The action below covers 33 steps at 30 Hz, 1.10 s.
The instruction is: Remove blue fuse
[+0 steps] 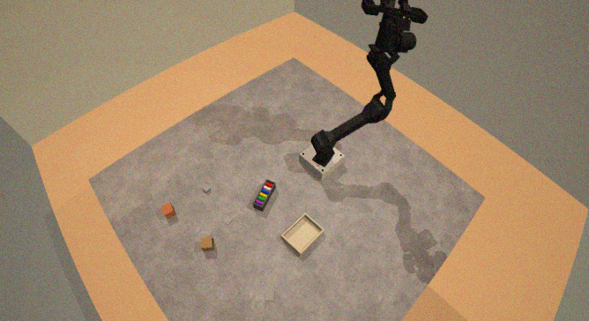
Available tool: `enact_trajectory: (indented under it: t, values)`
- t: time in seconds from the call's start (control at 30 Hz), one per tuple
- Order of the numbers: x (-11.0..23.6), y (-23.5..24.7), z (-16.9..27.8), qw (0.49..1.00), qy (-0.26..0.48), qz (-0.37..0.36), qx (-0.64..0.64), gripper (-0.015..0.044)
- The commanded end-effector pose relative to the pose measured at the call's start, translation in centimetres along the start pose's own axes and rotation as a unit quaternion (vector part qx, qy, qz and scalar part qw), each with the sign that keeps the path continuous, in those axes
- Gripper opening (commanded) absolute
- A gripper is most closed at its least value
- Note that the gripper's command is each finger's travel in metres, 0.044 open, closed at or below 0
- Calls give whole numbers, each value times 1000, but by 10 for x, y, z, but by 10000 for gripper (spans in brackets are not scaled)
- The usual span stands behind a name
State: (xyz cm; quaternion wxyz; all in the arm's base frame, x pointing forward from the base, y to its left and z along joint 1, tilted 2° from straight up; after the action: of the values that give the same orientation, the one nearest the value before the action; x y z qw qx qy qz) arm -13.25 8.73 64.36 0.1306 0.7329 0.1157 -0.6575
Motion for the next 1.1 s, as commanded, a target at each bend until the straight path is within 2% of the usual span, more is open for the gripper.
enact_trajectory:
  t: [0.0, 0.27, 0.53, 0.8, 1.07]
  values:
    - [-2, 56, -37, 995, -58, -77, 6, 62]
    - [17, 145, -100, 965, -158, -207, 12, 62]
    - [63, 226, -163, 905, -265, -331, 18, 62]
    - [135, 294, -220, 811, -377, -446, 25, 62]
    - [231, 340, -265, 679, -490, -546, 31, 62]
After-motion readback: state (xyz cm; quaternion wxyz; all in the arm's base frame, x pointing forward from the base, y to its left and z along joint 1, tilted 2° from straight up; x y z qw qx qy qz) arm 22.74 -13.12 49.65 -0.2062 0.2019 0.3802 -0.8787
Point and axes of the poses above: the point midway between the two fingers, 35 mm back from their tips, its own x axis back along the fingers, its own y axis across the jaws, z = x × y, the point moved 5 cm from there along x, back along the fingers, and after that the axes turned 15 degrees about x, right-handed, at the moved point
